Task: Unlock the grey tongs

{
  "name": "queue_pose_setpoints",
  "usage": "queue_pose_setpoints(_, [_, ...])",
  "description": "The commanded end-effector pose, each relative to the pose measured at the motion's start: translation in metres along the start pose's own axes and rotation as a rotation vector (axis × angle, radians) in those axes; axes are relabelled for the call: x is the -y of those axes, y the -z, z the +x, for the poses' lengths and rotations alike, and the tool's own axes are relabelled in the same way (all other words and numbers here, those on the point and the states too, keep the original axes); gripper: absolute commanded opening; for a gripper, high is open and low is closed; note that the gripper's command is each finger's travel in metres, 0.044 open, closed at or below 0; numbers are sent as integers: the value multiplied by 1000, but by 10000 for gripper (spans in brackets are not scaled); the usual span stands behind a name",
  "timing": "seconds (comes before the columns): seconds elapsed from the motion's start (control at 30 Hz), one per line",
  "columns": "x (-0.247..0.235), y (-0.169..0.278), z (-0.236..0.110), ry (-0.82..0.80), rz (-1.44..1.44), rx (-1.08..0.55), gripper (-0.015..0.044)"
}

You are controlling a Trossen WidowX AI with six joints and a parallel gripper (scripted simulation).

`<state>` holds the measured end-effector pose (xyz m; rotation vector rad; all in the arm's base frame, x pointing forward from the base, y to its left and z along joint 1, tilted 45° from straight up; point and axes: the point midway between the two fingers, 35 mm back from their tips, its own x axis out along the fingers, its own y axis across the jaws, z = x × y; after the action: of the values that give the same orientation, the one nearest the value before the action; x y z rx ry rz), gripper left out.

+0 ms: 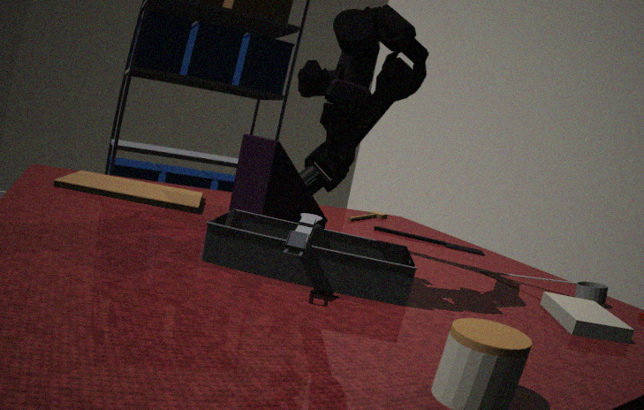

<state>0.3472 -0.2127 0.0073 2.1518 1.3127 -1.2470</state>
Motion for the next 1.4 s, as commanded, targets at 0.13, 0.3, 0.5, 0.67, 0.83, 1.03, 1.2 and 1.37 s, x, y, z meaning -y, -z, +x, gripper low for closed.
queue_pose_setpoints(0.13, [-17, 22, 71, 398, -1245, 203, 260])
queue_pose_setpoints(0.3, [-19, 26, 82, 498, -1515, 189, 260])
queue_pose_setpoints(0.5, [-19, 26, 82, 502, -1528, 187, 260])
queue_pose_setpoints(0.67, [-19, 26, 82, 502, -1528, 187, 260])
queue_pose_setpoints(0.83, [-19, 26, 82, 502, -1528, 187, 260])
queue_pose_setpoints(1.03, [-19, 26, 82, 502, -1528, 187, 260])
queue_pose_setpoints(1.2, [-19, 25, 84, 502, -1528, 187, 260])
queue_pose_setpoints(1.37, [-19, 22, 90, 502, -1528, 187, 260])
